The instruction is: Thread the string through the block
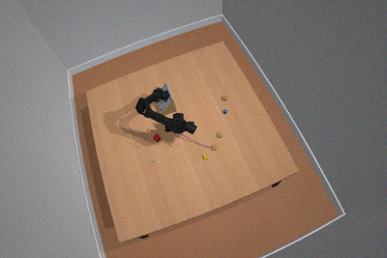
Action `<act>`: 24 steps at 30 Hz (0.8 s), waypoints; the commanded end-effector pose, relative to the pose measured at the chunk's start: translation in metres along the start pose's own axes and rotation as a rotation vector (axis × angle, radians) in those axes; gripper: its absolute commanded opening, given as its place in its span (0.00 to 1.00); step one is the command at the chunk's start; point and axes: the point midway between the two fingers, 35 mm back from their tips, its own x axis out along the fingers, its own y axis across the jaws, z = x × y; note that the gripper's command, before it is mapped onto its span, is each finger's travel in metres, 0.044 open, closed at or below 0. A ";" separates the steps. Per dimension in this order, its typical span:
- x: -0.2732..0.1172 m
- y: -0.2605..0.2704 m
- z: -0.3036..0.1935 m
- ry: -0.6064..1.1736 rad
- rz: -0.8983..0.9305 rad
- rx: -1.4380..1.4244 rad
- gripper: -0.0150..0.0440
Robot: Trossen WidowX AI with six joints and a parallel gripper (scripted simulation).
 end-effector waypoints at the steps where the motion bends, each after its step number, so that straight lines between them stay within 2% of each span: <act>1: -0.002 -0.003 0.001 -0.010 0.007 -0.150 0.25; 16: -0.011 -0.006 0.002 -0.036 0.029 -0.713 0.25; 24: -0.011 -0.006 0.001 -0.038 0.028 -0.733 0.25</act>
